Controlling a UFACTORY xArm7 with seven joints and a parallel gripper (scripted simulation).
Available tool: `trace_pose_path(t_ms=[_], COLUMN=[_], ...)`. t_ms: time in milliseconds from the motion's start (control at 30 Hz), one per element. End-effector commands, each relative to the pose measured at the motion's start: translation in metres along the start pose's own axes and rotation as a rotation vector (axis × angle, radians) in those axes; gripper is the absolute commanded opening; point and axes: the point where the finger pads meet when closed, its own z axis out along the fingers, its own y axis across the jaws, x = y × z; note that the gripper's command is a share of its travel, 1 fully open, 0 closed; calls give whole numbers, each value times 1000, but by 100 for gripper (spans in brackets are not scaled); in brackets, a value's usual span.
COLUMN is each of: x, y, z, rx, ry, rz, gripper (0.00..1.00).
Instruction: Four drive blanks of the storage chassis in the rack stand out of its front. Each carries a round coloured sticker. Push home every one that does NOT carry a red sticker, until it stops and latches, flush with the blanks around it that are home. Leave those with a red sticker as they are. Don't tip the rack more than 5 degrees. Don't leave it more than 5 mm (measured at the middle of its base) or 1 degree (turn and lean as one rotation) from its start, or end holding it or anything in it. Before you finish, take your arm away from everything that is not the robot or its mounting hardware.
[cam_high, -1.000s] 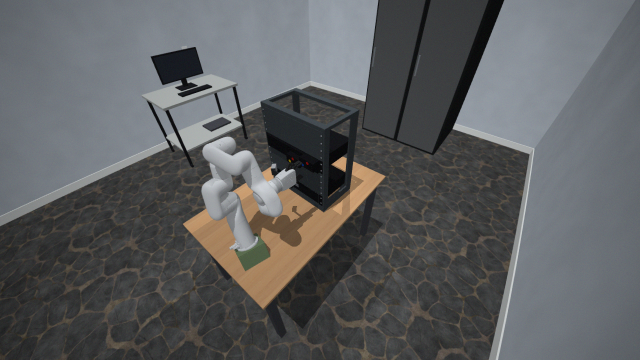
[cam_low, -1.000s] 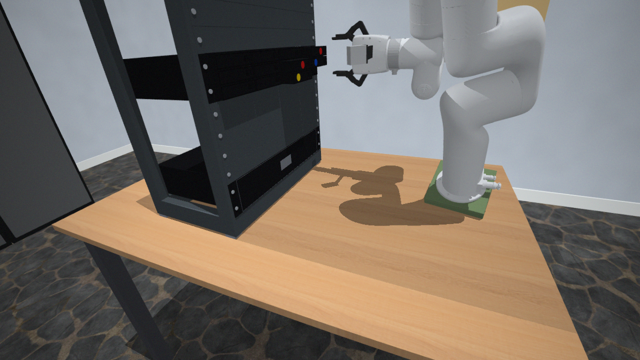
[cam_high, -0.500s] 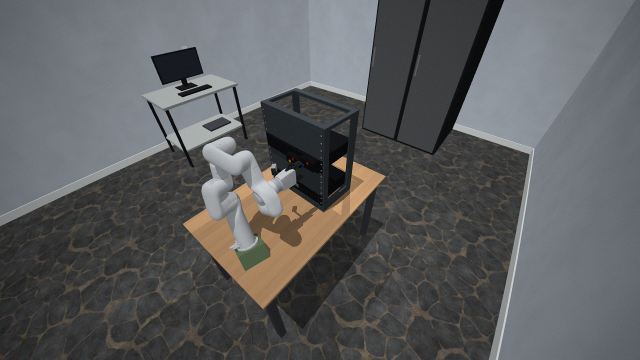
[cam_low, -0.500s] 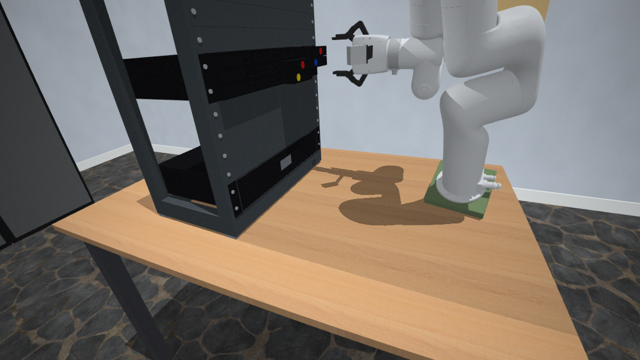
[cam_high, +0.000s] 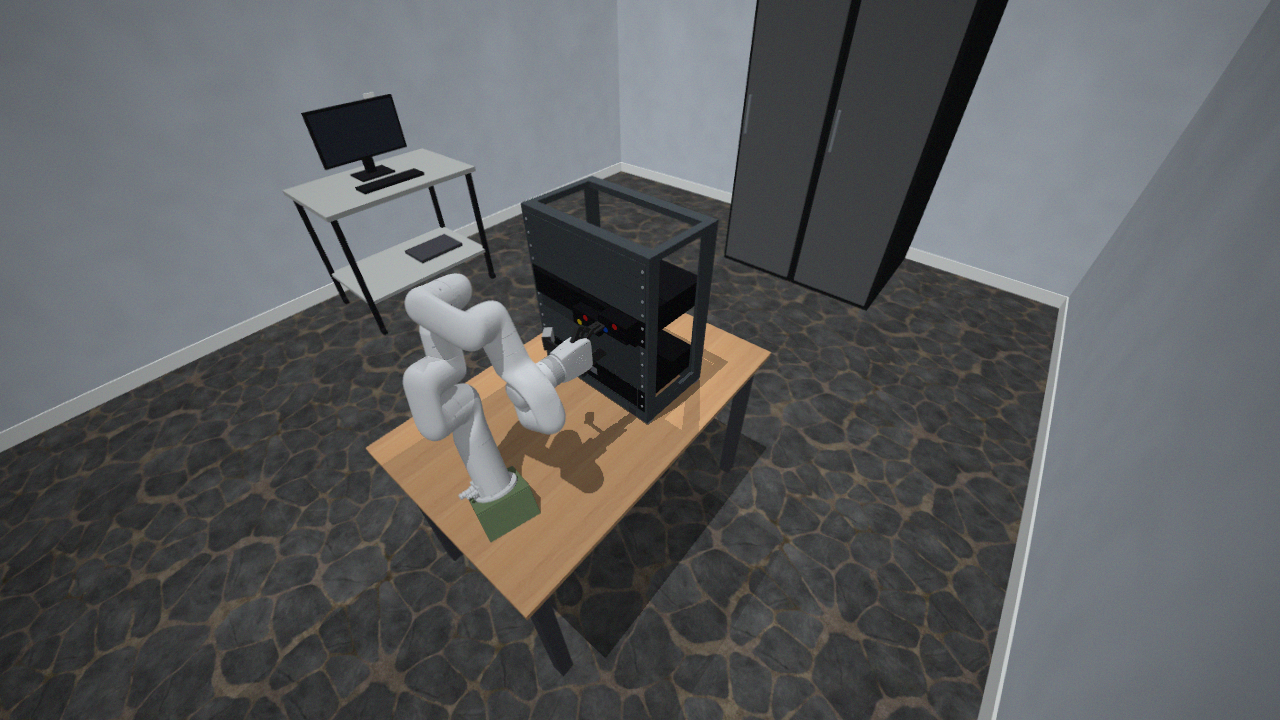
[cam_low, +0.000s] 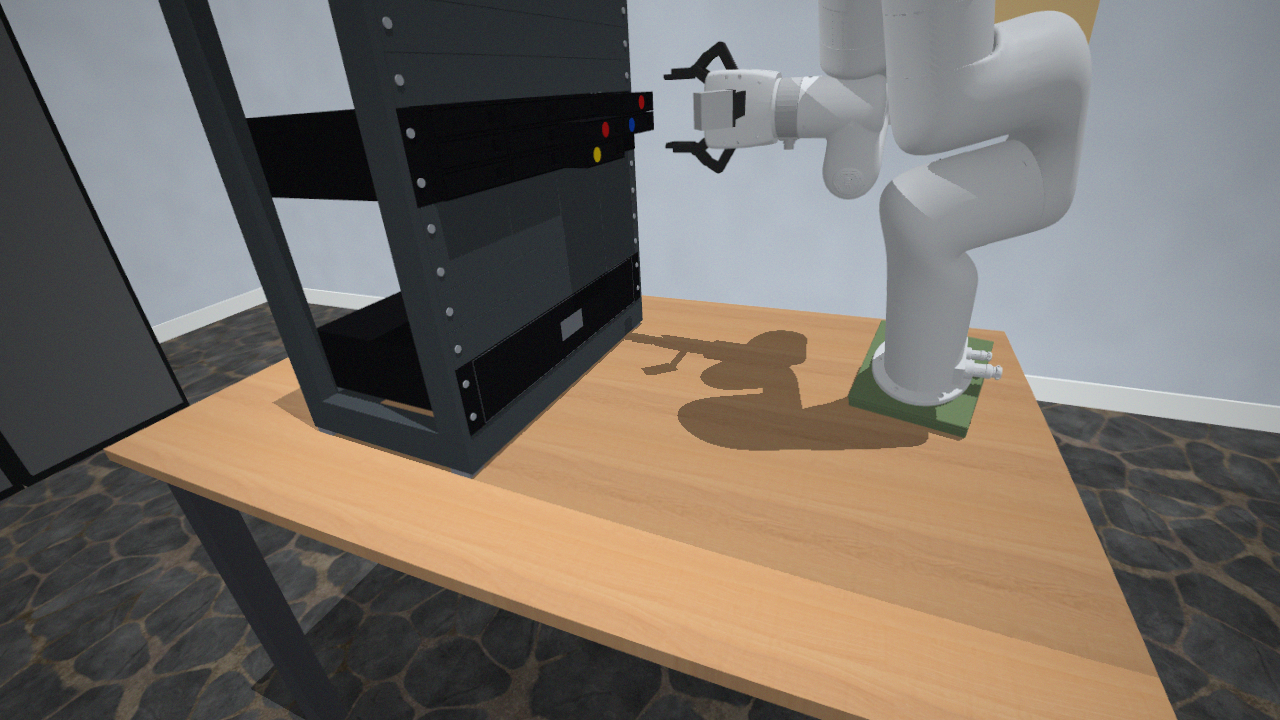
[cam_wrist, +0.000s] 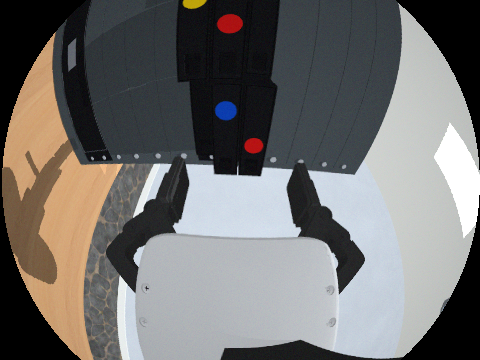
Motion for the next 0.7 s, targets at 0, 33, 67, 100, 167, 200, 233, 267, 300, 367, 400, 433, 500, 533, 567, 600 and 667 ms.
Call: trace_pose_path(t_ms=[0, 33, 67, 100, 167, 200, 233, 267, 300, 367, 400, 433, 500, 533, 567, 600, 667], x=[0, 0, 0, 0, 0, 0, 0, 0, 0, 0, 0, 0, 0, 0, 0, 0, 0], y=[1, 1, 1, 1, 1, 1, 1, 1, 1, 1, 1, 1, 1, 1, 1, 1, 1], z=[0, 0, 0, 0, 0, 0, 0, 0, 0, 0, 0, 0, 0, 0, 0, 0, 0], rx=[-2, -2, -2, -2, -2, -2, -2, -2, -2, -2, -2, -2, -2, -2, -2, -2, -2], ry=[0, 0, 0, 0, 0, 0, 0, 0, 0, 0, 0, 0, 0, 0, 0, 0, 0], rz=[-2, -2, -2, -2, -2, -2, -2, -2, -2, -2, -2, -2, -2, -2, -2, -2, -2], gripper=[100, 100, 100, 100, 100, 100, 0, 0, 0, 0, 0, 0, 0, 0, 0, 0, 0])
